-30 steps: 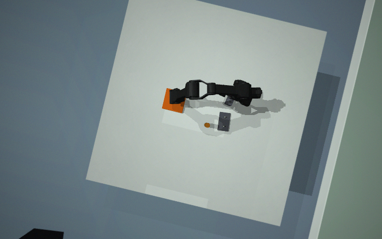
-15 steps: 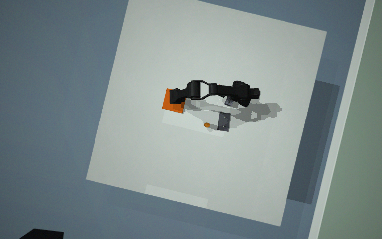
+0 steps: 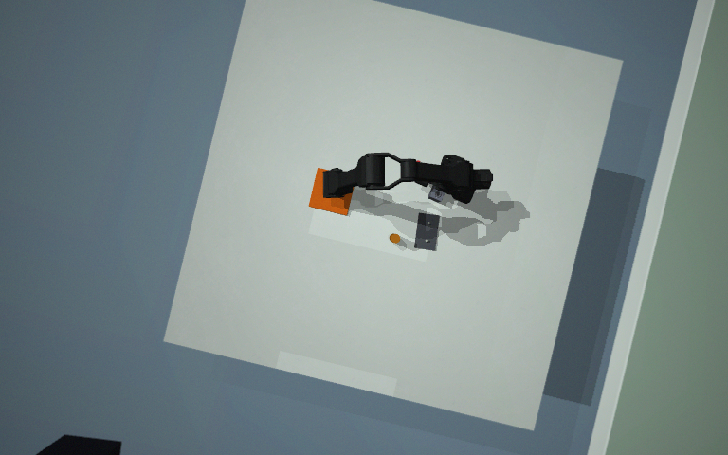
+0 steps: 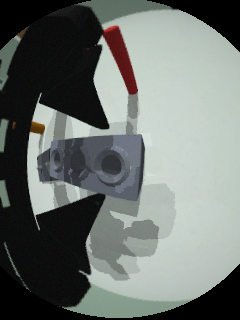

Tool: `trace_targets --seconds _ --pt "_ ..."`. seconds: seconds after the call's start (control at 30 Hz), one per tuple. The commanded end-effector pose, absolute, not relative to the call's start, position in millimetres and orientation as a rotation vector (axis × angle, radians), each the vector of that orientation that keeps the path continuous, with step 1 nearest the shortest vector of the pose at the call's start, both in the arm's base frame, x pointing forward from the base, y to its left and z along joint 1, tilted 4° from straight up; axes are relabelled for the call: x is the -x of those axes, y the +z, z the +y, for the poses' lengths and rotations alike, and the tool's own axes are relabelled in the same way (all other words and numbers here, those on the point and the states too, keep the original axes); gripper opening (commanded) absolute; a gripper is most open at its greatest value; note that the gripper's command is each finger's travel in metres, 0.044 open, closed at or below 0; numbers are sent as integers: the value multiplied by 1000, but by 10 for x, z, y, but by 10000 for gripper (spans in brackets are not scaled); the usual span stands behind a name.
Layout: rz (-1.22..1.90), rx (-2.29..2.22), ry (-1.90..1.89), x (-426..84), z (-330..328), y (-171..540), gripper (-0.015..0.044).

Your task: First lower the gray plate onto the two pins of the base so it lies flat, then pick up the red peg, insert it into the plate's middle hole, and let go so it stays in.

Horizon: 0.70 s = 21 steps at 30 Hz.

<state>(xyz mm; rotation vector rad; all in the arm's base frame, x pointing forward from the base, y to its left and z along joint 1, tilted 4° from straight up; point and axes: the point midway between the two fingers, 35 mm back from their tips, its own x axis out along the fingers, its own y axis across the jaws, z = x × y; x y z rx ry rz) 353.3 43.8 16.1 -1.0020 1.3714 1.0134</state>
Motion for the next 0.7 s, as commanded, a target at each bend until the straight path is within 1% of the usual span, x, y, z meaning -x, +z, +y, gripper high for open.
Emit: trace_targets --seconds 0.0,0.17,0.4,0.57,0.67 --pt "1375 1005 1015 -3520 431 140 309" --pt "1375 1005 1015 -3520 431 140 177" --pt "1375 1005 1015 -3520 431 140 131" --pt "1365 1021 1011 -3547 432 148 0" --pt "1354 1040 1007 -3579 433 158 0"
